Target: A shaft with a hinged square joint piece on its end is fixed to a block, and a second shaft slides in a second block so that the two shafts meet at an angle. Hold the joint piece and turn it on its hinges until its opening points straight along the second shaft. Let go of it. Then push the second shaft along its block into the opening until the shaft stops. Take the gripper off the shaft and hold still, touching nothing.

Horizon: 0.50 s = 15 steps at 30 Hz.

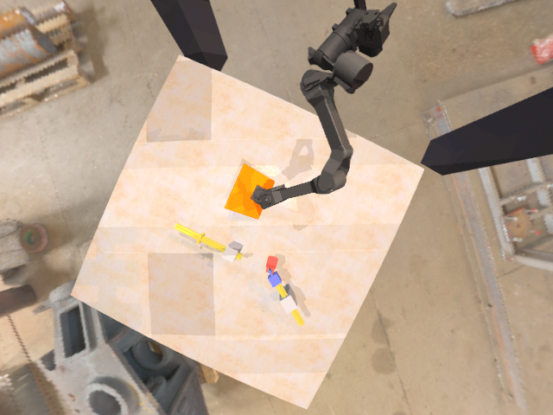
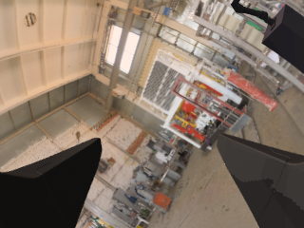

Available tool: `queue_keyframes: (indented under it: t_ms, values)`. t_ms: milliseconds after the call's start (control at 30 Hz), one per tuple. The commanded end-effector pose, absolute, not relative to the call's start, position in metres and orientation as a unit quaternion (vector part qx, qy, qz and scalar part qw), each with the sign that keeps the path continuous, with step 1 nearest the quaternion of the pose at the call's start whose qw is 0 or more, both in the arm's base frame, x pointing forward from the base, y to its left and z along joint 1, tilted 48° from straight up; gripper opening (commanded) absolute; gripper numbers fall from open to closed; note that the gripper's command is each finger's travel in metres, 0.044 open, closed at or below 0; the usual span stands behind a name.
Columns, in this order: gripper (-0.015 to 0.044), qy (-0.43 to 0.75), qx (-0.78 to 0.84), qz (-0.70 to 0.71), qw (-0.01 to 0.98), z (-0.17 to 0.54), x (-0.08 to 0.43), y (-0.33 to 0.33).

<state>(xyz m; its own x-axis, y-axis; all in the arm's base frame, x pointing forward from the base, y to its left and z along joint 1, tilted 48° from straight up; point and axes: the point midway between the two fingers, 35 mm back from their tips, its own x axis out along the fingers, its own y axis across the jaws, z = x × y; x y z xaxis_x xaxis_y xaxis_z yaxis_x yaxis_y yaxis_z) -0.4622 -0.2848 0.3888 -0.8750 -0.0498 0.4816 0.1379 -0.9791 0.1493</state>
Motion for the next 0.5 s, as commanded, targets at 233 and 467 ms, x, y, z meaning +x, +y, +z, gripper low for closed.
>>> queue_keyframes:
  t_ms: [233, 467]
  values:
    - [0.0440, -0.060, -0.238, -0.964, 0.106, 0.395, -0.432, -0.319]
    - [0.0440, -0.017, -0.198, -0.958, 0.206, 0.387, -0.386, -0.376]
